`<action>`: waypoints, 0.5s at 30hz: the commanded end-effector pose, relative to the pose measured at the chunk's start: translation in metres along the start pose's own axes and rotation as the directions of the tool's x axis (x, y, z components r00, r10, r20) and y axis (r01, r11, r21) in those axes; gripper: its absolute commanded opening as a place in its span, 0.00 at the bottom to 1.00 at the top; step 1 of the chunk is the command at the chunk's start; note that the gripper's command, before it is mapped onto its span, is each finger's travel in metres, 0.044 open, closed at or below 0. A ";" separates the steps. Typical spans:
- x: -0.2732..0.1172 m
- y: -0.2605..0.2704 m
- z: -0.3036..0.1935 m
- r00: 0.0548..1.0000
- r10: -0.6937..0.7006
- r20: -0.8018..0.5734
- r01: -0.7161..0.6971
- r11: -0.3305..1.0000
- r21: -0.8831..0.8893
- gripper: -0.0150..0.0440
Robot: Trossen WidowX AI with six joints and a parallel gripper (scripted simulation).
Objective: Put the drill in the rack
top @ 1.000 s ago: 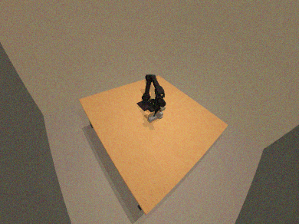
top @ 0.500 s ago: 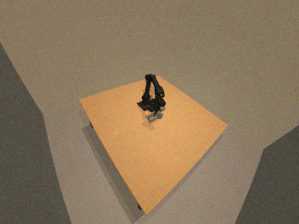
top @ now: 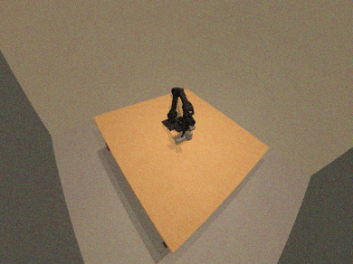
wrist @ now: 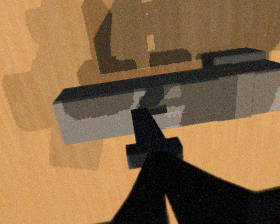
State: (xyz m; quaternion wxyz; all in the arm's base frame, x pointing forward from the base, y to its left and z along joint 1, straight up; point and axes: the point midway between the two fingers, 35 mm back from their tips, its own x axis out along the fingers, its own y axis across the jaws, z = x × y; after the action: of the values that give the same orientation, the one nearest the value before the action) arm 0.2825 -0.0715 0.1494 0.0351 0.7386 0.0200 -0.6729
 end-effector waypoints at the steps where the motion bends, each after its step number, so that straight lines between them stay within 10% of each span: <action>1: 0.024 0.003 0.007 0.997 -0.010 0.073 0.010 1.000 0.004 0.25; 9: 0.025 0.003 0.007 0.997 -0.010 0.073 0.010 1.000 0.004 0.25; 15: -0.008 0.004 -0.001 0.997 -0.010 0.073 0.010 1.000 0.004 0.52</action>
State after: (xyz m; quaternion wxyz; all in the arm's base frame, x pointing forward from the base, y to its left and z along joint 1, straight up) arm 0.2779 -0.0740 0.1354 0.0267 0.7056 0.0245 -0.7077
